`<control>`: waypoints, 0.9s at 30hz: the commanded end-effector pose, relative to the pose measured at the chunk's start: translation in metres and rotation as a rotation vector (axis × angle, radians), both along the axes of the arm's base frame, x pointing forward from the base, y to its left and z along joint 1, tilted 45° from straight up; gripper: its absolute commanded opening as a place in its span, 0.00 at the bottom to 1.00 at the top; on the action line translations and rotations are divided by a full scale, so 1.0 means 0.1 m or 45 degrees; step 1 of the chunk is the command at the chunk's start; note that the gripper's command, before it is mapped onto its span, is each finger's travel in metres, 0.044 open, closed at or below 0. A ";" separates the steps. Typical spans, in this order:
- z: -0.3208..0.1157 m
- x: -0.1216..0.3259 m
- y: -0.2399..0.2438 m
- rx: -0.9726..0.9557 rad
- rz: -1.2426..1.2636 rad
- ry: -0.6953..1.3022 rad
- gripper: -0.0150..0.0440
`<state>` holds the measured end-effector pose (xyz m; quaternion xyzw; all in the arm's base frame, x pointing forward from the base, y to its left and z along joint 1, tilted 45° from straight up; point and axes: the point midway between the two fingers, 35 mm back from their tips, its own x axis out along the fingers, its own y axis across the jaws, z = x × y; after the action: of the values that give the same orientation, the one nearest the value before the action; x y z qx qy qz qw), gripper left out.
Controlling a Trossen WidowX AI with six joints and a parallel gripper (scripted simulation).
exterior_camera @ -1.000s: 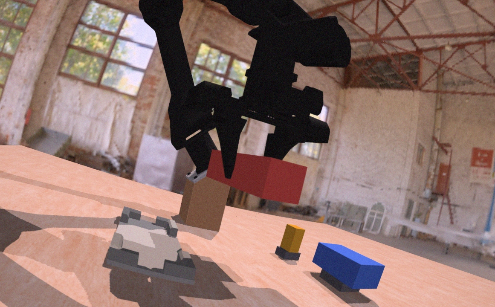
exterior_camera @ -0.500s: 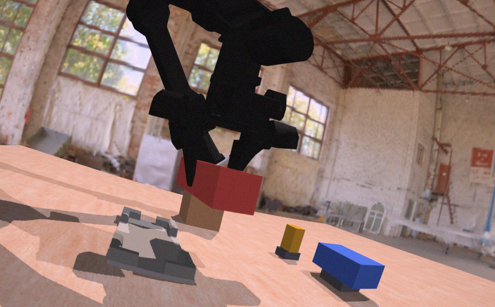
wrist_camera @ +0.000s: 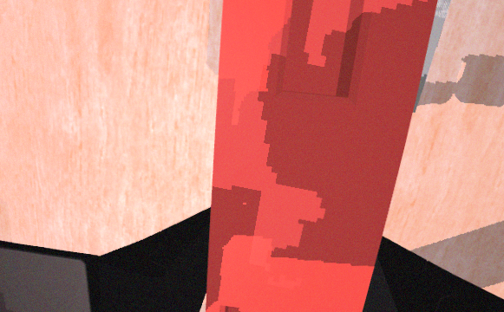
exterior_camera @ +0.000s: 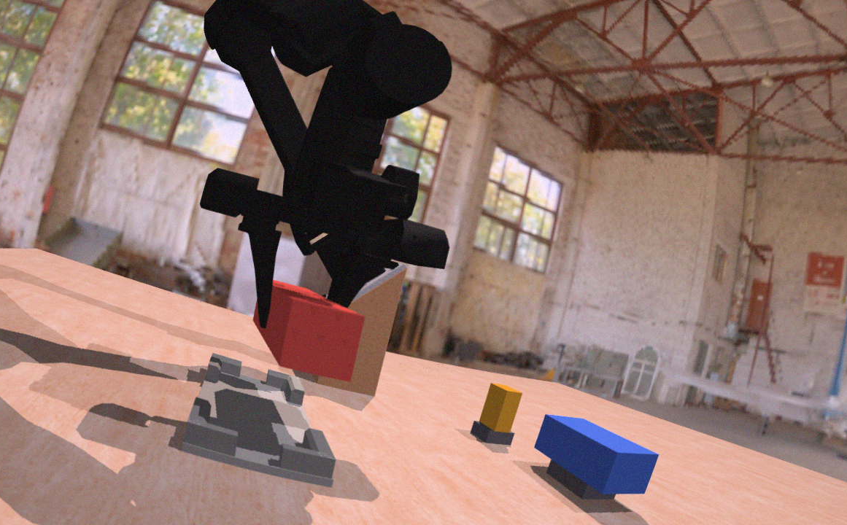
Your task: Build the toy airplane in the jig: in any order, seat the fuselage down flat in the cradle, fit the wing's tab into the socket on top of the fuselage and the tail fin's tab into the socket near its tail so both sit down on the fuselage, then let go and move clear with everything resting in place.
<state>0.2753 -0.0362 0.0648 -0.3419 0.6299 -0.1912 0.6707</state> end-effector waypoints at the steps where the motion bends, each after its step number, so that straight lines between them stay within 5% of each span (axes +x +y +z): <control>1: 0.05 -0.03 -0.12 -0.013 0.002 -0.008 0.25; 4: 0.07 -0.04 -0.17 -0.017 0.000 -0.009 0.25; 12: 0.07 -0.04 -0.17 -0.017 0.000 -0.009 0.59; 27: 0.06 -0.04 -0.18 -0.017 0.000 -0.009 0.59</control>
<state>0.2711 -0.0529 0.0711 -0.3437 0.6270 -0.1966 0.6709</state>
